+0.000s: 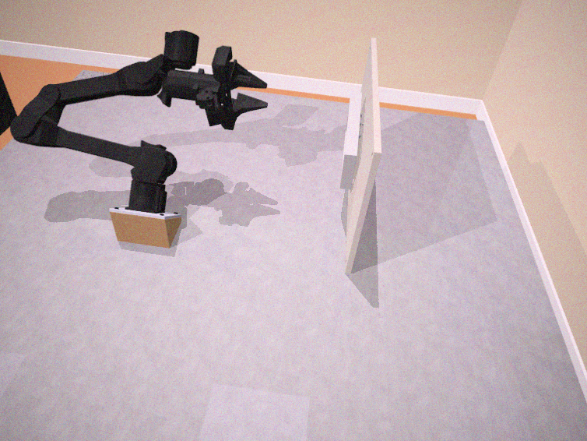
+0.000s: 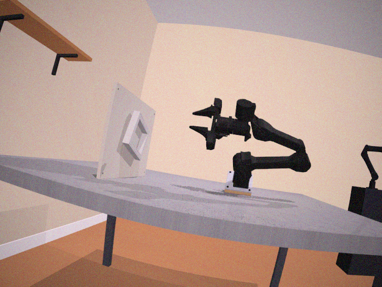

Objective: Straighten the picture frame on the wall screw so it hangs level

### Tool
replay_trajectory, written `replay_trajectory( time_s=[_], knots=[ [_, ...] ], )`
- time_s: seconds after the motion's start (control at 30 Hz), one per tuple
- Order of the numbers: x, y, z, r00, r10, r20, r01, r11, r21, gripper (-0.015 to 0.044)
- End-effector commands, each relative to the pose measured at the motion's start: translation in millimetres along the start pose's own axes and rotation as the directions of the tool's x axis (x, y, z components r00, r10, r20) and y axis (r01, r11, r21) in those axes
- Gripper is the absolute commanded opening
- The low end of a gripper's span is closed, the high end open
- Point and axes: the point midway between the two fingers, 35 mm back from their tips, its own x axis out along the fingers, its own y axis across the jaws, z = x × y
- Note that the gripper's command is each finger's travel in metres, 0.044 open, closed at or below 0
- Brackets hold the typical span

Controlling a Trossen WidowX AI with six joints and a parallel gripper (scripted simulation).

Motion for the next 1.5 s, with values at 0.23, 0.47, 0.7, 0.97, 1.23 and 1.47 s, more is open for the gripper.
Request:
replay_trajectory(
  time_s=[0.23, 0.47, 0.7, 0.97, 1.23, 1.47],
  knots=[
    [0, 0, -1, 1.0, -0.001, -0.005, 0.001, 1.0, -0.003, 0.026],
    [0, 0, -1, 1.0, -0.001, -0.005, 0.001, 1.0, -0.003, 0.026],
    [0, 0, -1, 1.0, -0.001, -0.005, 0.001, 1.0, -0.003, 0.026],
    [2, 0, 0, 1.0, 0.0, 0.0, 0.0, 1.0, 0.0, 0.026],
    [63, -29, 8, 1.0, 0.002, -0.008, -0.002, 1.0, -0.001, 0.026],
    [72, -37, 11, 1.0, 0.002, -0.009, -0.002, 1.0, -0.001, 0.026]
  ],
)
